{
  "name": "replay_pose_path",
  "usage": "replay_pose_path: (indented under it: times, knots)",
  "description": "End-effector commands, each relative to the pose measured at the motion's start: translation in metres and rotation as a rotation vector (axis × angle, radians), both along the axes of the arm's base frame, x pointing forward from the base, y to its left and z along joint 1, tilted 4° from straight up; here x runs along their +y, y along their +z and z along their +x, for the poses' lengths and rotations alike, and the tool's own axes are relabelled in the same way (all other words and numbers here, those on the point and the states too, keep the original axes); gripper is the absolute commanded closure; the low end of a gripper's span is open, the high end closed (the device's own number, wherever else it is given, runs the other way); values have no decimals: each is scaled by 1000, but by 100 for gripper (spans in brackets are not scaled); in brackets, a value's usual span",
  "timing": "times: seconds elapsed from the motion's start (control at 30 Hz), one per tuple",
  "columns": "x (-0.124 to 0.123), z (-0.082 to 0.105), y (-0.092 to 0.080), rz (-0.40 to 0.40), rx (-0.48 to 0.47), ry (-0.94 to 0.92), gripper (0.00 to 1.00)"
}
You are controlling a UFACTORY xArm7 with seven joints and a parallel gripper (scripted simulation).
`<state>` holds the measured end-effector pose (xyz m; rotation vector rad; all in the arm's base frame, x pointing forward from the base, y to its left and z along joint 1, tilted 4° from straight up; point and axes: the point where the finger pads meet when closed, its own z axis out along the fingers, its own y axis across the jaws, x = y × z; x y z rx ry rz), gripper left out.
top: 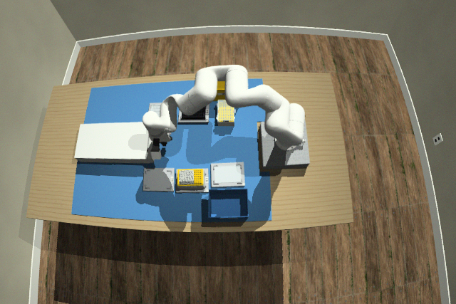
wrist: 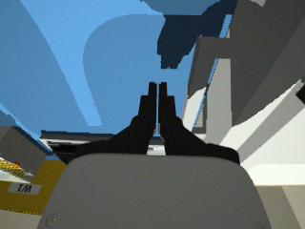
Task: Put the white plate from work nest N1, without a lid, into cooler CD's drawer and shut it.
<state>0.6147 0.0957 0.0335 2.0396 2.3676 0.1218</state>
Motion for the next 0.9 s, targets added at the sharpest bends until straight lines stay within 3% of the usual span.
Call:
replay_pose_path:
  times: [0.0, 0.87]
  knots:
    - [-1, -5, 1, 0, -3, 0, 100]
    - [-6, -41, -1, 0, -3, 0, 100]
